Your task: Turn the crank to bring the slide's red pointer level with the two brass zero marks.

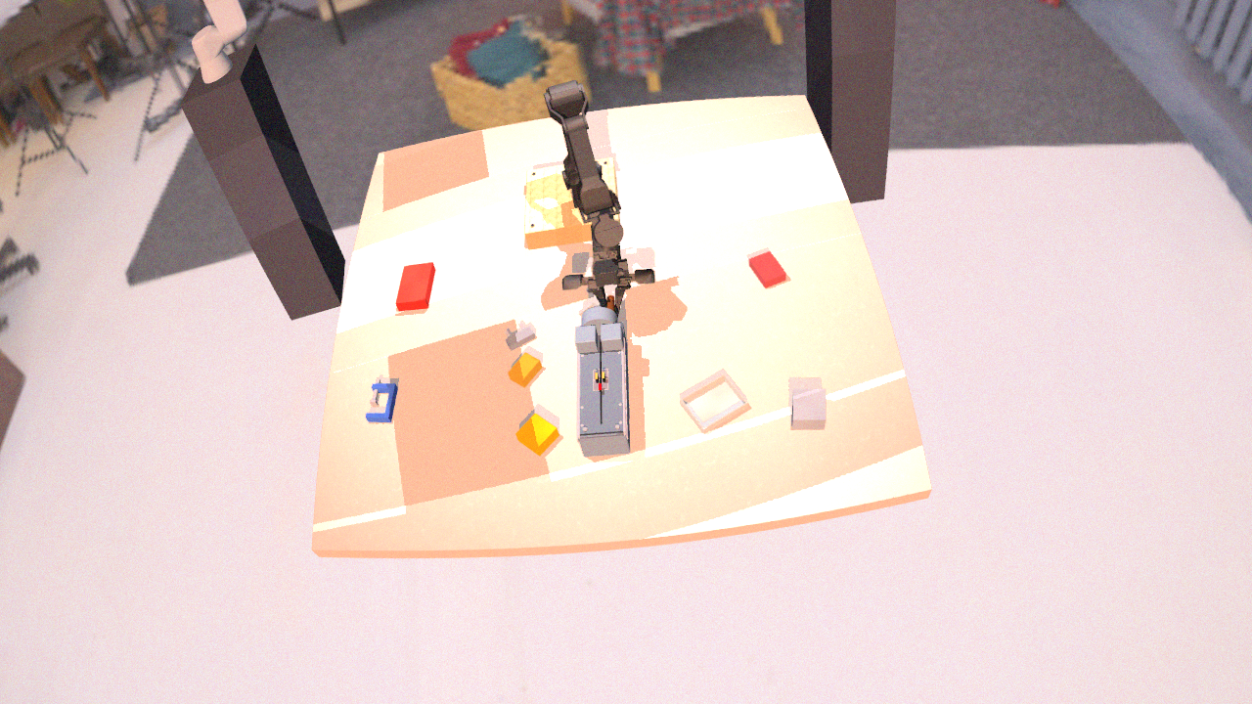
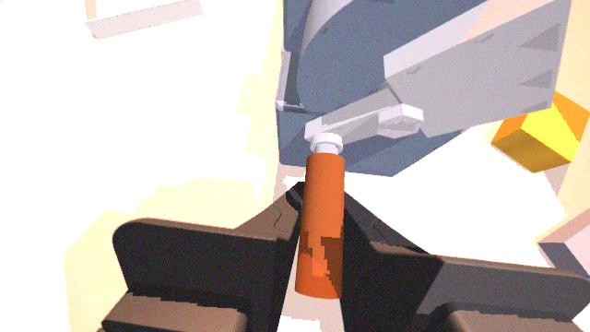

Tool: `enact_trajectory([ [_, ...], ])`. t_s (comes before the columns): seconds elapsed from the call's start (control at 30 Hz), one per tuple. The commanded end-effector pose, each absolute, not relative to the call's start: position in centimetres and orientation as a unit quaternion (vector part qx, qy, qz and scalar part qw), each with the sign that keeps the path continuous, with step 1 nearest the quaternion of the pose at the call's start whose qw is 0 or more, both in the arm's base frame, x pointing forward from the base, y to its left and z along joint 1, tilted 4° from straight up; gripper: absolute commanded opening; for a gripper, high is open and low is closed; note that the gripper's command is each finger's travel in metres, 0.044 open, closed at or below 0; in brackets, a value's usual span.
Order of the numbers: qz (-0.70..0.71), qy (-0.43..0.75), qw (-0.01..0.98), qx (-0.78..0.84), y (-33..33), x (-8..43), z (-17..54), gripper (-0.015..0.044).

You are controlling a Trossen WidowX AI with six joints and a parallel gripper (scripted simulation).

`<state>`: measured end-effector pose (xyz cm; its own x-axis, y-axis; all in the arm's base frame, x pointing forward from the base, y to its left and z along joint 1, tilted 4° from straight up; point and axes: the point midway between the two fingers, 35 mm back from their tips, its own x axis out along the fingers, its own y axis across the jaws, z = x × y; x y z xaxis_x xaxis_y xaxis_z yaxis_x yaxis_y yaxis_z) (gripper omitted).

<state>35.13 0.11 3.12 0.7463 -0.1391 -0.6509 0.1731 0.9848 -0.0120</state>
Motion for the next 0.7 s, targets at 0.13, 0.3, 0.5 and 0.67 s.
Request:
enact_trajectory([
  [0.13, -0.075, 0.341, 0.937, 0.026, 0.9, 35.2, 4.0, 0.0000],
  [0.3, -0.075, 0.341, 0.937, 0.026, 1.1, 35.1, 4.4, 0.0000],
  [0.5, -0.075, 0.341, 0.937, 0.026, 1.2, 35.1, 5.0, 0.0000],
  [0.67, -0.075, 0.341, 0.937, 0.026, 1.2, 35.1, 5.3, 0.0000],
])
